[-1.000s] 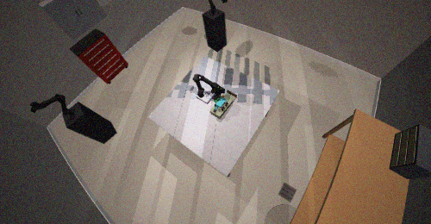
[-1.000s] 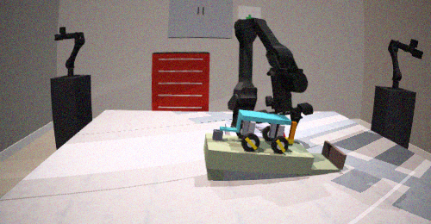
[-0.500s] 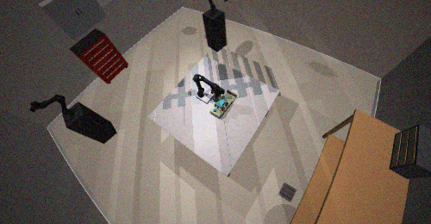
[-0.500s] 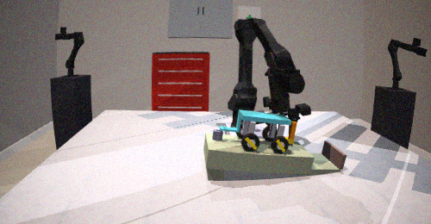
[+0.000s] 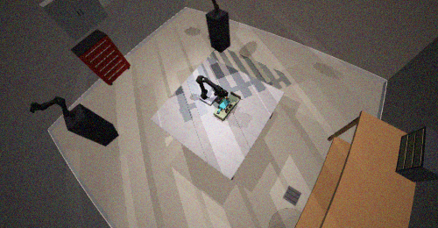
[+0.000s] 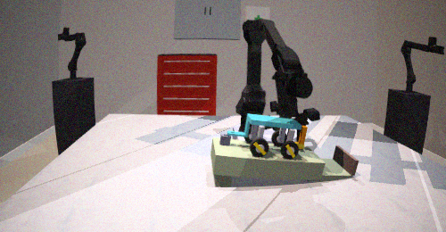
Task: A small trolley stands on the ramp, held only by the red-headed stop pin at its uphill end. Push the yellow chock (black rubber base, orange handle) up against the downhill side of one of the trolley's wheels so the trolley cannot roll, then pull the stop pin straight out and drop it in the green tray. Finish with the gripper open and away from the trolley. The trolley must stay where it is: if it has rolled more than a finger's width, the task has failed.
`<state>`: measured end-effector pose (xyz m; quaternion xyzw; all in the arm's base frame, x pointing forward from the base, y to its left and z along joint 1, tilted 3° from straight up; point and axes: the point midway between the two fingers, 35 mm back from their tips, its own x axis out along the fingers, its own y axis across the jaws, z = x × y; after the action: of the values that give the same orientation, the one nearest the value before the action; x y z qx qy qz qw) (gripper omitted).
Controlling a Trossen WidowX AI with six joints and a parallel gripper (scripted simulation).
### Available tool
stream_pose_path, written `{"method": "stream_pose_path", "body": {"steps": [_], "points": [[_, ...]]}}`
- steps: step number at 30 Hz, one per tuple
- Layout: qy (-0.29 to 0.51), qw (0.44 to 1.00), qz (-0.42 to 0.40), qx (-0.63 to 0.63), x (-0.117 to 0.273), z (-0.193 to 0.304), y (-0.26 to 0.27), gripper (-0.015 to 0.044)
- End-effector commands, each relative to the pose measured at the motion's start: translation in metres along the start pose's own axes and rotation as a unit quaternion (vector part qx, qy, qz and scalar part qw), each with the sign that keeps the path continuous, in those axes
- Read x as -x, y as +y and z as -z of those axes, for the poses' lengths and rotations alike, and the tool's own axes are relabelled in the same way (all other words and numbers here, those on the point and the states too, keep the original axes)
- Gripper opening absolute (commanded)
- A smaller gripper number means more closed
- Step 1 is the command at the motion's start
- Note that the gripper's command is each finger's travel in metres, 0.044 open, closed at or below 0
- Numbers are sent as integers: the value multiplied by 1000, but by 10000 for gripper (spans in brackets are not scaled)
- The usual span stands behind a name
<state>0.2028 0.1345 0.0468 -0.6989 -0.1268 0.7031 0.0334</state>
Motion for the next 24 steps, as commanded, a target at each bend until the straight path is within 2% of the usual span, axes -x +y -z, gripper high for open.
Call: {"method": "stream_pose_path", "body": {"steps": [1,24], "points": [[-3,1000,1,2,-2,-1,2,190],[-3,1000,1,2,-6,0,12,190]]}}
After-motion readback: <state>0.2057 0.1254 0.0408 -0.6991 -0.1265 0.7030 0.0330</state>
